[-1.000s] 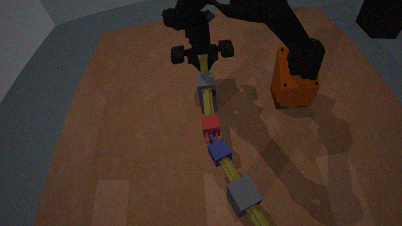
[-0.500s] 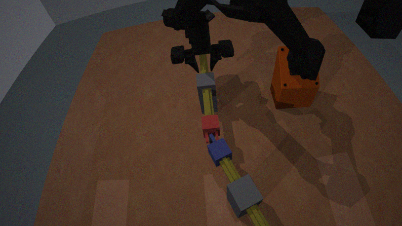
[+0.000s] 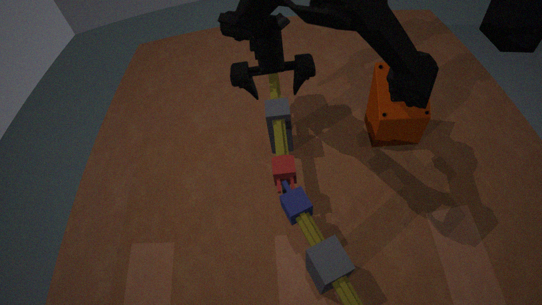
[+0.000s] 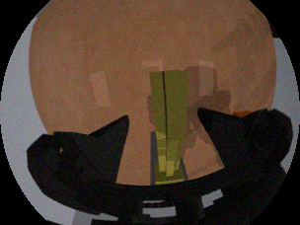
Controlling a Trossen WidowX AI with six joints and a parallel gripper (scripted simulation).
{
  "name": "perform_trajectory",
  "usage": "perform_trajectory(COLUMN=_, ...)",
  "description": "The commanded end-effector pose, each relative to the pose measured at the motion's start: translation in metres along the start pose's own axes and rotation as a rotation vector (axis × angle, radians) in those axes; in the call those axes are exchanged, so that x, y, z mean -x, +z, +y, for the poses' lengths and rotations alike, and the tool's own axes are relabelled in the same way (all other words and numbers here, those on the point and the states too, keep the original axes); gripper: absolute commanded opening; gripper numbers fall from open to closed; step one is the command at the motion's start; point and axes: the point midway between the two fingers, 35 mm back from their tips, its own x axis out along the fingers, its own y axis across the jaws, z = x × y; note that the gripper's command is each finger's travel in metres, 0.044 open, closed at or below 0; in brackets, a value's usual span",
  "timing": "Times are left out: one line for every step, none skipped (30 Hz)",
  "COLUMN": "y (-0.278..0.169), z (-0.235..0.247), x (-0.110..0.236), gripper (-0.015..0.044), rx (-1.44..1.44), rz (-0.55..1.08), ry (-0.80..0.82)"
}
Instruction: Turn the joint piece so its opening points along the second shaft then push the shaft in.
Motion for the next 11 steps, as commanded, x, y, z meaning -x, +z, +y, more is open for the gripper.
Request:
perform_trajectory(y=0.000, z=0.000, x=0.000, gripper=0.0440, rx=0.003, rz=0.001, ry=0.000)
perform_trajectory(y=0.000, z=0.000, x=0.000, gripper=0.0440, rx=0.003, rz=0.001, ry=0.000)
perform_trajectory(y=0.000, z=0.000, x=0.000, gripper=0.0440, rx=0.003, rz=0.001, ry=0.000)
perform_trajectory(y=0.000, z=0.000, x=0.002, gripper=0.0440, rx=0.002, rz=0.002, ry=0.000)
perform_trajectory(y=0.000, z=0.000, x=0.009, gripper=0.0440, rx=0.002, rz=0.002, ry=0.001)
perform_trajectory(y=0.000, z=0.000, x=0.020, gripper=0.0440, rx=0.001, rz=0.003, ry=0.002)
perform_trajectory(y=0.000, z=0.000, x=0.027, gripper=0.0440, rx=0.000, rz=0.004, ry=0.002)
perform_trajectory(y=0.000, z=0.000, x=0.030, gripper=0.0440, rx=0.000, rz=0.004, ry=0.002)
perform_trajectory(y=0.000, z=0.000, x=0.030, gripper=0.0440, rx=0.000, rz=0.004, ry=0.002)
perform_trajectory(y=0.000, z=0.000, x=0.030, gripper=0.0440, rx=0.000, rz=0.004, ry=0.002)
perform_trajectory(y=0.000, z=0.000, x=0.032, gripper=0.0440, rx=0.000, rz=0.004, ry=0.003)
